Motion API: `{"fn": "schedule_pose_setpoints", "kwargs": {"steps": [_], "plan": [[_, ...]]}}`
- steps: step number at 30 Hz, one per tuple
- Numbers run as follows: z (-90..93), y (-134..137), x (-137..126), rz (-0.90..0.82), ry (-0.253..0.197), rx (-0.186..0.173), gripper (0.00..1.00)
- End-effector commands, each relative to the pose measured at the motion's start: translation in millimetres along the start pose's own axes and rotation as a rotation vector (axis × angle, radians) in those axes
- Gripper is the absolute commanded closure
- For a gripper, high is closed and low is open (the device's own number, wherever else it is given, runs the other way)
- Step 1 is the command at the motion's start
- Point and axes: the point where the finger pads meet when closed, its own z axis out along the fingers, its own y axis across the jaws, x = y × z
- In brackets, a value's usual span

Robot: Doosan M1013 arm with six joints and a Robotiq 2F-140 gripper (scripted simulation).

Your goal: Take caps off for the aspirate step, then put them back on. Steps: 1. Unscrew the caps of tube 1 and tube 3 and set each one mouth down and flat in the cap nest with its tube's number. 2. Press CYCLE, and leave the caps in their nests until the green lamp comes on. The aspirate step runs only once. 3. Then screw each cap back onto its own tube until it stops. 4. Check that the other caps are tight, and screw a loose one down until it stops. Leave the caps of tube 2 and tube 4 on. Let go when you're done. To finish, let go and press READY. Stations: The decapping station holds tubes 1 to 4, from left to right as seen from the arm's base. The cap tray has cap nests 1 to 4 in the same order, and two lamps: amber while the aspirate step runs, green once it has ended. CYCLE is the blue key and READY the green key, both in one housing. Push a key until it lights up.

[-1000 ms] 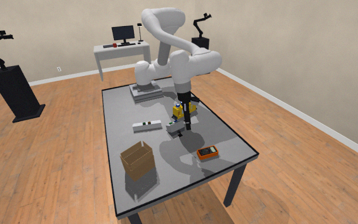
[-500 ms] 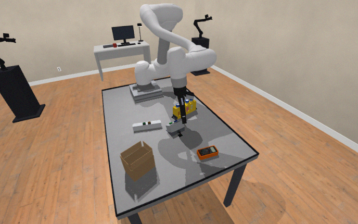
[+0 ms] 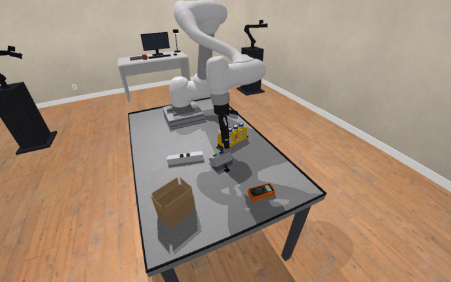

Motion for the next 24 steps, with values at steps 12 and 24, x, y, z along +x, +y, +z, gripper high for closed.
{"fn": "schedule_pose_setpoints", "kwargs": {"steps": [12, 24], "plan": [[-2.6, -60, -14, -0.184, -0.025, 0.024, 0.59], [-1.8, -117, -29, -0.281, -0.037, 0.040, 0.59]]}}
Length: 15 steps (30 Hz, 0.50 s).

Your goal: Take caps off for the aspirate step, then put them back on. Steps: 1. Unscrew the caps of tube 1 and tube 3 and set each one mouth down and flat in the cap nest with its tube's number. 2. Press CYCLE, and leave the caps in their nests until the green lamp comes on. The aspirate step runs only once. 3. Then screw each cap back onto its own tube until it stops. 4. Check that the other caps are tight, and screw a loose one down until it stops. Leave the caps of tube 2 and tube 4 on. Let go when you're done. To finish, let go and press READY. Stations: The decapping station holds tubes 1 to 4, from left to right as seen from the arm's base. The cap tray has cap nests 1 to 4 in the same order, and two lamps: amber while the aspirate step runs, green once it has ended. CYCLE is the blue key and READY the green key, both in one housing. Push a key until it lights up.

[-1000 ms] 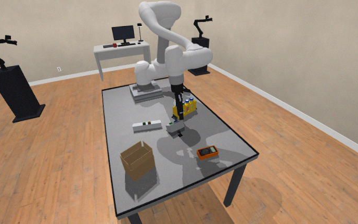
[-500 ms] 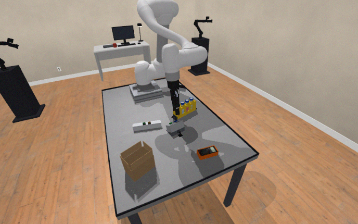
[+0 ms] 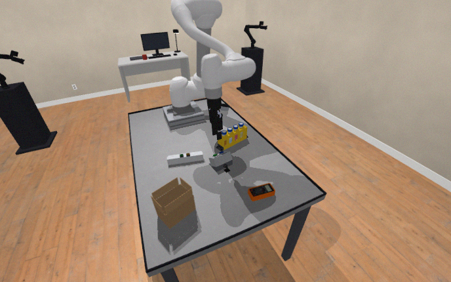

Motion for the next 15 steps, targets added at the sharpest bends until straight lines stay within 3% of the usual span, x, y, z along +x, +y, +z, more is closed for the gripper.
{"fn": "schedule_pose_setpoints", "kwargs": {"steps": [1, 5, 8, 15], "plan": [[0.3, -18, 1, -0.017, -0.001, 0.000, 0.59], [1.0, -28, 1, -0.017, -0.001, 0.000, 0.59], [2.4, -43, 1, -0.115, -0.011, 0.016, 0.59], [6.4, -81, 1, -0.131, -0.012, 0.019, 0.59]]}}
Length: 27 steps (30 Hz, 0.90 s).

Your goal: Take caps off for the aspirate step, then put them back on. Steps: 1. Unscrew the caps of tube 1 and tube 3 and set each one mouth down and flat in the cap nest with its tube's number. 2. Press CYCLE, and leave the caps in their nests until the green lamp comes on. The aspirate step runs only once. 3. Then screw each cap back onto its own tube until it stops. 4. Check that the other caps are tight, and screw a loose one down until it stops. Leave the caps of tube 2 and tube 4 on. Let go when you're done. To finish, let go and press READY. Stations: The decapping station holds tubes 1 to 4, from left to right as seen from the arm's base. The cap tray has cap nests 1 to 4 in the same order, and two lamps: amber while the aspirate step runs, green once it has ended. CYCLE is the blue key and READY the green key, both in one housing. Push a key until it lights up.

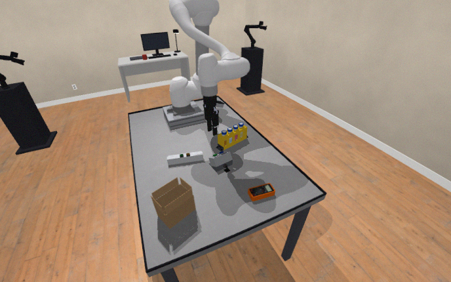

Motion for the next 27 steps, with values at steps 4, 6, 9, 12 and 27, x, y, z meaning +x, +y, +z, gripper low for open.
{"fn": "schedule_pose_setpoints", "kwargs": {"steps": [4, 6, 9, 12, 27], "plan": [[6.0, -49, 6, -0.083, -0.007, 0.012, 0.59], [6.7, -54, 6, -0.099, -0.008, 0.015, 0.59], [6.7, -54, 6, -0.099, -0.008, 0.015, 0.59], [6.7, -54, 6, -0.099, -0.008, 0.015, 0.59], [7.1, -51, 56, 0.372, -0.010, 0.013, 0.59]]}}
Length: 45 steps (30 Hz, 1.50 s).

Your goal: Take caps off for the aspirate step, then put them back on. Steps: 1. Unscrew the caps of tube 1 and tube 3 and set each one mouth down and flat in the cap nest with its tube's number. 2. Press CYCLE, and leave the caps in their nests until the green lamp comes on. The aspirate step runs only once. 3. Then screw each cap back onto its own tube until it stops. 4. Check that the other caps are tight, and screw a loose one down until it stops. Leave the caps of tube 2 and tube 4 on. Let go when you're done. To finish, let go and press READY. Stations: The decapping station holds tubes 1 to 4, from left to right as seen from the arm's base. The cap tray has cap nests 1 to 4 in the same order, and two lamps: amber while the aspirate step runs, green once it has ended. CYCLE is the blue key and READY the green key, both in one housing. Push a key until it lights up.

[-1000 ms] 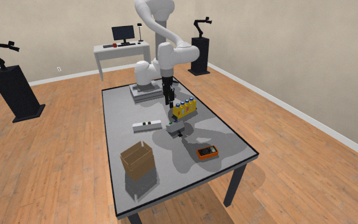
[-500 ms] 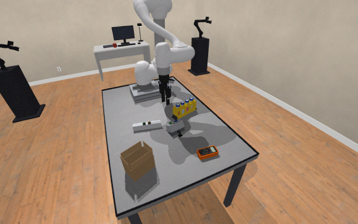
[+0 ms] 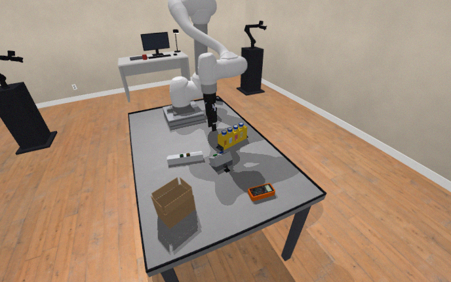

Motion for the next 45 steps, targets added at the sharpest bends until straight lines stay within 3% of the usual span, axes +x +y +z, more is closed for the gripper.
{"fn": "schedule_pose_setpoints", "kwargs": {"steps": [1, 12, 14, 28, 34, 45], "plan": [[0.2, -2, 33, 0.278, -0.021, -0.004, 0.59], [2.1, -8, 114, 0.288, -0.022, -0.004, 0.59], [2.1, -8, 114, 0.288, -0.022, -0.004, 0.59], [4.6, -17, 227, 0.288, -0.022, -0.004, 0.59], [4.6, -17, 227, 0.288, -0.022, -0.004, 0.59], [37.6, -17, 226, 0.288, -0.022, -0.004, 0.59]]}}
